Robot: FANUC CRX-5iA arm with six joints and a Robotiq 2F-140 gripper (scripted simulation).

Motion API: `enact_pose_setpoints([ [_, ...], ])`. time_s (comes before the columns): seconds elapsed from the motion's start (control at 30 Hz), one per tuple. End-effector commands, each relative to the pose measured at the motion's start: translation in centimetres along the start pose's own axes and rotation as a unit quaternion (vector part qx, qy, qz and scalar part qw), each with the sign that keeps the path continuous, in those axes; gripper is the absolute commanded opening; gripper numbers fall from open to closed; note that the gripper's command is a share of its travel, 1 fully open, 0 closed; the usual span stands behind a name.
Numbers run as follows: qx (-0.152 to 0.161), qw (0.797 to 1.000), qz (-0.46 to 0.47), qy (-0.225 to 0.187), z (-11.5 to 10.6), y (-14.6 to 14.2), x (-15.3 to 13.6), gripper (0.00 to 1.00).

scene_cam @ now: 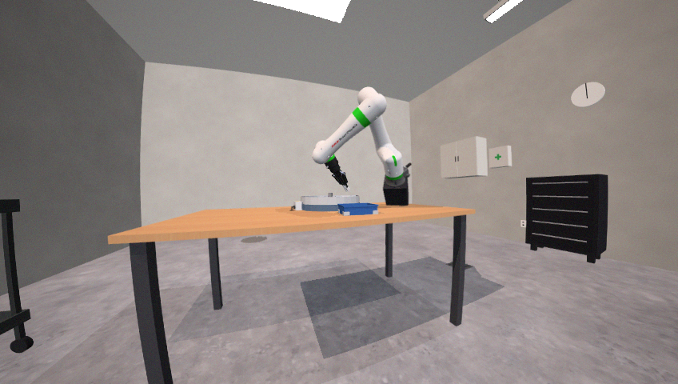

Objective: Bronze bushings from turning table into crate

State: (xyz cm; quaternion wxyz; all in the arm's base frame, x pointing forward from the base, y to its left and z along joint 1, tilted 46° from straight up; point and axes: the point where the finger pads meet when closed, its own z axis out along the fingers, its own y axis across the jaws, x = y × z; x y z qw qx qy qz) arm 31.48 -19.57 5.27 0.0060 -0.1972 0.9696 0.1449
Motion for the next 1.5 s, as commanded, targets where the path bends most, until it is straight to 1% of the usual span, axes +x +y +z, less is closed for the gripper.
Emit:
enact_pose_setpoints([
  [0.0, 0.0, 1.0, 0.0, 0.0, 0.0, 0.0, 0.0, 0.06],
  [0.7, 0.0, 1.0, 0.0, 0.0, 0.1, 0.0, -0.1, 0.06],
  [1.47, 0.0, 1.0, 0.0, 0.0, 2.4, 0.0, -2.0, 0.06],
])
